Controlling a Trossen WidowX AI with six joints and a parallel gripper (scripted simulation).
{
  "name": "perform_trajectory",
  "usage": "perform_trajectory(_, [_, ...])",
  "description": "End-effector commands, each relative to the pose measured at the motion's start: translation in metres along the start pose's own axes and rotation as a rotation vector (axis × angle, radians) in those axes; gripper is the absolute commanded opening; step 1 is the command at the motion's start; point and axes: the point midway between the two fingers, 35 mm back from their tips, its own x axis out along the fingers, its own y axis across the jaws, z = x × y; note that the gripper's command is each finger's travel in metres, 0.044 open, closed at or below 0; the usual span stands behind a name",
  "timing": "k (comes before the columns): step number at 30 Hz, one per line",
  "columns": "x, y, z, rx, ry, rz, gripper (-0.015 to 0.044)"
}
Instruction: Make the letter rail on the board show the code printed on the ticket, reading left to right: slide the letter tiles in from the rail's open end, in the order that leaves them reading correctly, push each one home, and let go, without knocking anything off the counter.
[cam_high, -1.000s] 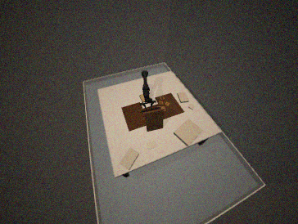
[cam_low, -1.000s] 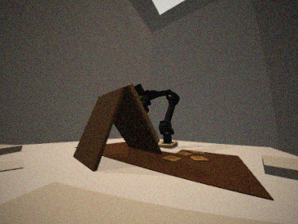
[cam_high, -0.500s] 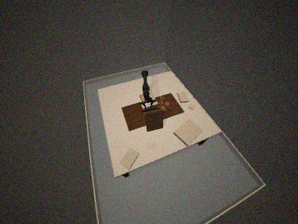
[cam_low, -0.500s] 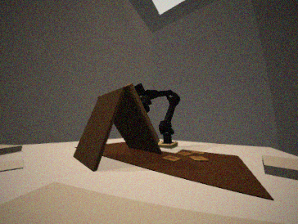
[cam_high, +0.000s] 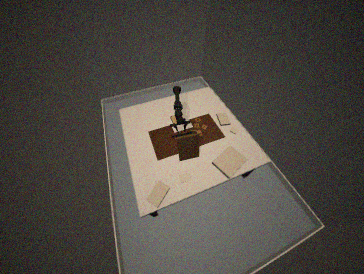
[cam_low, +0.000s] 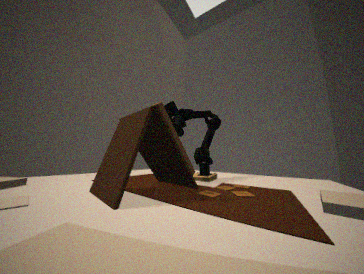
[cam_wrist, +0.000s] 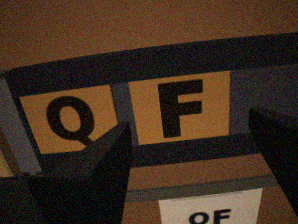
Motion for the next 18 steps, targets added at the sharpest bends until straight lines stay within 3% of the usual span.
perform_trajectory(1, [-0.0033,0.0001,0.0000,-0.005,0.000,0.003,0.0295])
perform_trajectory(18, [-0.0130,-0.0007,-0.0002,-0.005,0.000,0.003,0.0295])
